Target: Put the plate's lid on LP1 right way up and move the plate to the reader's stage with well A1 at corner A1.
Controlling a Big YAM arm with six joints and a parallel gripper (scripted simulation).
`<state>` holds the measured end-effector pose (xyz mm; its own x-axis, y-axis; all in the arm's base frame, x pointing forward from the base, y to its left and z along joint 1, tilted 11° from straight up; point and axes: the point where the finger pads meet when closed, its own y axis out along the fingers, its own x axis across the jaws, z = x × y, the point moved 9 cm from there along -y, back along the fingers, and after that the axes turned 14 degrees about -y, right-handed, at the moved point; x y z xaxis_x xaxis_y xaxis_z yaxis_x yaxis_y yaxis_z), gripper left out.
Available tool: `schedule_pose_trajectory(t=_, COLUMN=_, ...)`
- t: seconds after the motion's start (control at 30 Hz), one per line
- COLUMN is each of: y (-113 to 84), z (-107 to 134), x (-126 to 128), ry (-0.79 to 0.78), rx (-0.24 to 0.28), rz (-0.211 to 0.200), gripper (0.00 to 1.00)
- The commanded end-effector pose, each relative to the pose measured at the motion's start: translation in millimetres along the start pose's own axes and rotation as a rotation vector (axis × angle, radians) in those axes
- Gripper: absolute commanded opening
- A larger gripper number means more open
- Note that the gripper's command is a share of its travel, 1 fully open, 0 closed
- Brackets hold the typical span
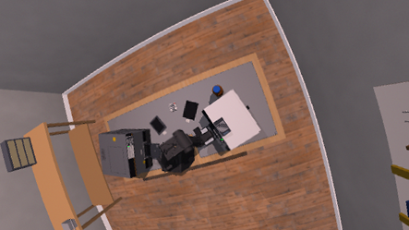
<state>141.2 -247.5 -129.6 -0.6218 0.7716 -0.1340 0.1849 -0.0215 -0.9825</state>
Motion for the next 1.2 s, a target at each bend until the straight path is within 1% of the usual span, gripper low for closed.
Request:
schedule_pose_trajectory(t=0.0, y=-4.2, z=-3.1, x=-5.5, ry=0.0, rx=0.002, rz=0.008, gripper=0.86)
schedule_pose_trajectory(t=0.4, y=-4.2, z=-3.1, x=-5.5, ry=0.0, rx=0.002, rz=0.008, gripper=0.86)
schedule_pose_trajectory(t=0.5, y=-8.0, z=-1.1, x=1.0, ry=0.001, rx=0.002, rz=0.002, gripper=0.86)
schedule_pose_trajectory(t=0.67, y=-12.3, z=3.0, x=4.0, ry=0.005, rx=0.003, rz=-0.002, gripper=0.86)
schedule_pose_trajectory(t=0.8, y=-16.2, z=3.7, x=2.6, ry=0.002, rx=0.004, rz=0.003, gripper=0.86)
schedule_pose_trajectory(t=0.9, y=-18.9, z=3.8, x=-4.8, ry=-0.007, rx=0.006, rz=0.016, gripper=0.86)
schedule_pose_trajectory(t=1.17, y=-12.3, z=-2.8, x=-1.1, ry=-0.012, rx=0.001, rz=0.007, gripper=0.86)
